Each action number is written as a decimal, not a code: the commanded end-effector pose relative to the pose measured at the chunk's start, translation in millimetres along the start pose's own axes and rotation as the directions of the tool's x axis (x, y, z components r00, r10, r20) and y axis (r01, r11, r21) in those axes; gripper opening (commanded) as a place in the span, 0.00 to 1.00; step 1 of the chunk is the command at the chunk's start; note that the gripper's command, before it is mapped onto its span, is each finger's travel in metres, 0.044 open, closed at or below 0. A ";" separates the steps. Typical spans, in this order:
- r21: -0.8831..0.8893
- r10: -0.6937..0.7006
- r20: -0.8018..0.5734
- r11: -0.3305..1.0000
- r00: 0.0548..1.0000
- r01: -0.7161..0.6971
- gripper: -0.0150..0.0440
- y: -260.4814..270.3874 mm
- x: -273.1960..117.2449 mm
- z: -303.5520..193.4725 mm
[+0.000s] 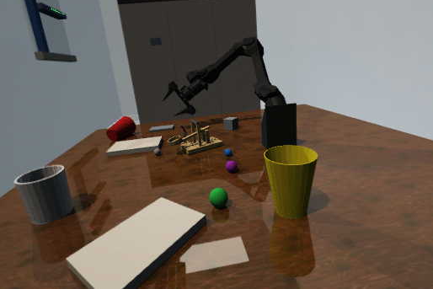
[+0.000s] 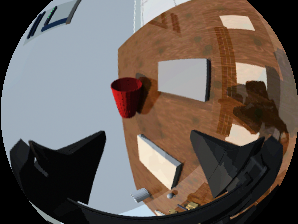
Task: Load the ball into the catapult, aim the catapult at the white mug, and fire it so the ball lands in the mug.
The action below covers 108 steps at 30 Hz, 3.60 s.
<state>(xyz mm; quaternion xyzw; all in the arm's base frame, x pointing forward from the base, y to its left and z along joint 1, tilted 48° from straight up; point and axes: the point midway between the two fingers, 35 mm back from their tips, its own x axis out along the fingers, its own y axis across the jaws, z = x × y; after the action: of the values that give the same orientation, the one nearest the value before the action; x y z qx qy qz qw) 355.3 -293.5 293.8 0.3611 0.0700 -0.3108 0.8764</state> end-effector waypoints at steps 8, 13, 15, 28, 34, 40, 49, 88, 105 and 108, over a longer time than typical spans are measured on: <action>-0.112 -0.128 -0.168 0.988 0.977 0.110 1.00 -0.6 12.4 -69.7; -0.192 -0.200 -0.240 0.969 0.950 0.156 1.00 -3.4 13.3 -102.7; -0.227 -0.230 -0.267 0.959 0.936 0.171 1.00 -4.7 12.5 -115.6; -0.484 -0.423 -0.386 0.850 0.819 0.211 1.00 -15.9 -6.0 -190.3; -0.600 -0.509 -0.407 0.775 0.758 0.198 1.00 -22.0 -19.6 -217.6; -0.722 -0.595 -0.405 0.674 0.694 0.157 1.00 -28.7 -35.5 -242.0; -0.873 -0.711 -0.356 0.485 0.606 0.056 1.00 -38.6 -62.0 -269.6; -0.914 -0.862 0.014 -0.217 0.507 -0.344 1.00 -92.5 -109.8 -295.7; -0.914 -0.862 0.012 -0.216 0.507 -0.345 1.00 -110.8 -97.8 -296.0; -0.914 -0.862 0.012 -0.216 0.507 -0.345 1.00 -115.0 -95.3 -295.9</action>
<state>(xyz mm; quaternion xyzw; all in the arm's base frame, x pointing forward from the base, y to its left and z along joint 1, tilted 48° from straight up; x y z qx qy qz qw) 241.9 -105.1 46.9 -0.3578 0.7212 -0.1876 0.5627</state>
